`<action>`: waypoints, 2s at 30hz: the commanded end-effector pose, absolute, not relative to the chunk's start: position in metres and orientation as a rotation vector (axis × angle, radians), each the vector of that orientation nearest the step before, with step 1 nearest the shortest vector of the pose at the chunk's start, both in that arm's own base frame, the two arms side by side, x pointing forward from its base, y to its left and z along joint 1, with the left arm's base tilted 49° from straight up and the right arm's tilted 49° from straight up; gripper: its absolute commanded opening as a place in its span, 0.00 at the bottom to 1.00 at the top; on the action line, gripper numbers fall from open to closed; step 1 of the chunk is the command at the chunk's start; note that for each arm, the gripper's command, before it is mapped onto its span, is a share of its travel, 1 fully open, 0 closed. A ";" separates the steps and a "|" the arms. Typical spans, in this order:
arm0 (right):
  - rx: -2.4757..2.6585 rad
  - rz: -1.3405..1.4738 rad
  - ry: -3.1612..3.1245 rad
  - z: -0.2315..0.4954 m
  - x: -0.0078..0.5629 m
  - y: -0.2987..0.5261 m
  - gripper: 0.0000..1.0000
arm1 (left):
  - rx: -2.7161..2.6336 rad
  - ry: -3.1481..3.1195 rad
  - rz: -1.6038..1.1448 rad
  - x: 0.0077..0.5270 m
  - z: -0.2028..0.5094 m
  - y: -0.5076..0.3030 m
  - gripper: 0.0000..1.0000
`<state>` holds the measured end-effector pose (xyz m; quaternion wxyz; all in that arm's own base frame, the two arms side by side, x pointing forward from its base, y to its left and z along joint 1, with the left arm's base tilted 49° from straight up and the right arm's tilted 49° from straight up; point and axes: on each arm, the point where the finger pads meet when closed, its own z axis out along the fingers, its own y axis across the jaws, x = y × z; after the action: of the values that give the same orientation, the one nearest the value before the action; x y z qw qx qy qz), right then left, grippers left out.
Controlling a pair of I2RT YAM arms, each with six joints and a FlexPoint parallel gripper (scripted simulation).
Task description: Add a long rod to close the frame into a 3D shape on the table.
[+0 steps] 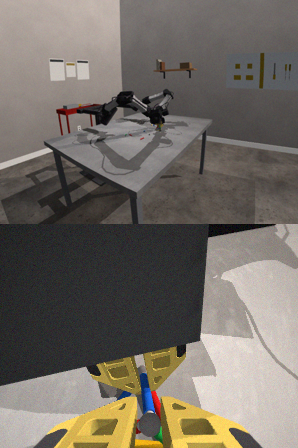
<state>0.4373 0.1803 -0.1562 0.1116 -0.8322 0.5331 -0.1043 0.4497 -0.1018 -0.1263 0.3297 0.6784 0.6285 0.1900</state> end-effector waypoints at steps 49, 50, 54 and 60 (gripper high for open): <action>-2.581 -0.520 1.861 -0.098 0.403 0.195 0.61 | 1.730 1.801 0.296 0.344 0.007 -0.120 0.18; -2.586 -0.538 1.873 -0.096 0.403 0.199 0.61 | 1.720 1.803 0.285 0.338 0.019 -0.123 0.18; -2.597 -0.594 1.908 -0.090 0.405 0.211 0.61 | 1.679 1.796 0.249 0.314 0.059 -0.134 0.18; -2.599 -0.629 1.925 -0.087 0.408 0.220 0.61 | 1.645 1.783 0.219 0.290 0.089 -0.140 0.18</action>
<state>0.4156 0.2102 -0.0960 -0.0525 -0.7905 0.5816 -0.1844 0.3203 -0.1460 0.0939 0.4008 0.6343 0.6510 0.1154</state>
